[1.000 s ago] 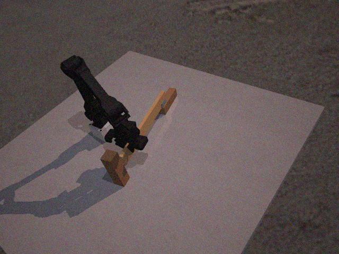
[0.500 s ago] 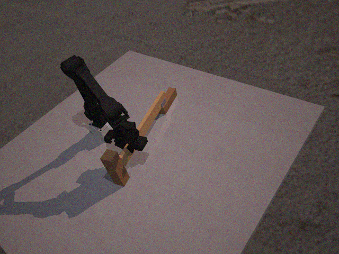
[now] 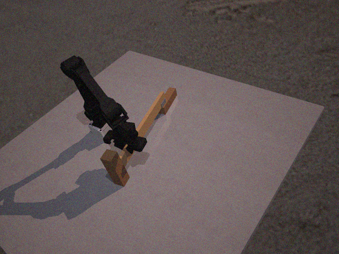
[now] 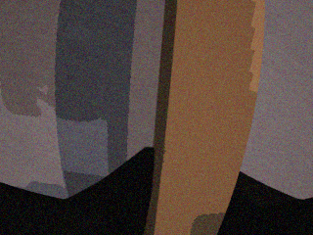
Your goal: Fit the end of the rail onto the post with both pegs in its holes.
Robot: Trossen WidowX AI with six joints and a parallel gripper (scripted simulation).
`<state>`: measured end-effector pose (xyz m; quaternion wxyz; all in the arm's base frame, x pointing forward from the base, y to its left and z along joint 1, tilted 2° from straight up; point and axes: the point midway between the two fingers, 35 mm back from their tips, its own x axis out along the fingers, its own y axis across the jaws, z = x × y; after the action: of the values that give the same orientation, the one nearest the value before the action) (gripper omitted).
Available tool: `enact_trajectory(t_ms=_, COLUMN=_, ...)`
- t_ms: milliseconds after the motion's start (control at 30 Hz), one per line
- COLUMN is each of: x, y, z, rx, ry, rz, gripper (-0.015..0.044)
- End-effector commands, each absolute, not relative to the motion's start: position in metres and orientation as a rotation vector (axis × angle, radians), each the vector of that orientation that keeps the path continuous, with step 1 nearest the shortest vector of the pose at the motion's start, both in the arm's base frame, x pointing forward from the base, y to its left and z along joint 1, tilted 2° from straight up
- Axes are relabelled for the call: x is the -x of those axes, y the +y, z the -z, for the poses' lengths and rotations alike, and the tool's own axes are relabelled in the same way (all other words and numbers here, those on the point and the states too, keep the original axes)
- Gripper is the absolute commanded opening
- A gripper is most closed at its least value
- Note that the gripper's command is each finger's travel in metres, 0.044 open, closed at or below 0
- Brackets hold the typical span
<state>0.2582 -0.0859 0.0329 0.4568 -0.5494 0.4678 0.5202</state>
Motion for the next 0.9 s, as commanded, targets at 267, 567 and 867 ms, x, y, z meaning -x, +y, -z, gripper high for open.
enact_trajectory(t_ms=267, x=-0.2615, y=-0.091, z=-0.0351, rx=1.363, ry=1.148, rz=-1.276, gripper=0.0)
enact_trajectory(t_ms=567, x=-0.2617, y=-0.0937, z=-0.0344, rx=1.363, ry=1.148, rz=-1.275, gripper=0.0)
enact_trajectory(t_ms=867, x=-0.2616, y=-0.0943, z=-0.0344, rx=1.363, ry=1.148, rz=-1.275, gripper=0.0)
